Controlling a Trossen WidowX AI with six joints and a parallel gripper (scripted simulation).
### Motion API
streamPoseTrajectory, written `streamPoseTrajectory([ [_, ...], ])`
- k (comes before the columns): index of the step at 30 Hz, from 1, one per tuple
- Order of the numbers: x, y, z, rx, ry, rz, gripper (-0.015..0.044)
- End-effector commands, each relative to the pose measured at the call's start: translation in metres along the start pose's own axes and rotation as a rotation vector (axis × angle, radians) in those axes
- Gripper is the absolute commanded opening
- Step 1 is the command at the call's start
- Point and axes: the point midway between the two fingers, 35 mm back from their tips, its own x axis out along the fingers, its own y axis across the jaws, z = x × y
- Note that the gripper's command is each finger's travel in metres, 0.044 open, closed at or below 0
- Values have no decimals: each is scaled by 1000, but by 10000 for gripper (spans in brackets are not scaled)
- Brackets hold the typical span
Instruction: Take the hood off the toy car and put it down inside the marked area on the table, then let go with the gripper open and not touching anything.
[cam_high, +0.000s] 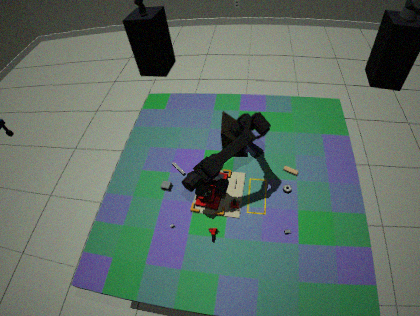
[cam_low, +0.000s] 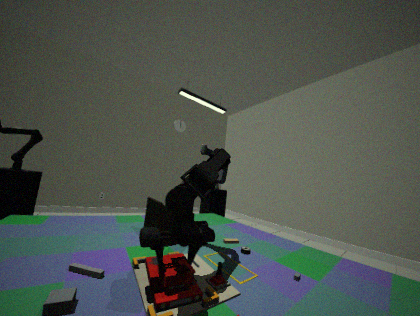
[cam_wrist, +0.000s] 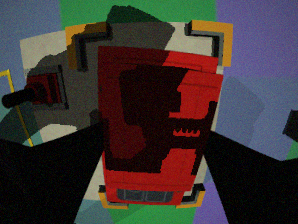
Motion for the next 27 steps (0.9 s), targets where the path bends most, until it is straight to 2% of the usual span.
streamPoseTrajectory([
  [1, -4, 0, 1, -6, -1, -4, 0],
  [8, -12, 0, 1, -6, -1, -5, 0],
  [16, -52, -1, 1, -6, -1, -6, 0],
  [20, -45, 3, 1, 2, -2, -3, 0],
  [27, -49, 40, 1, 4, -4, -11, 0],
])
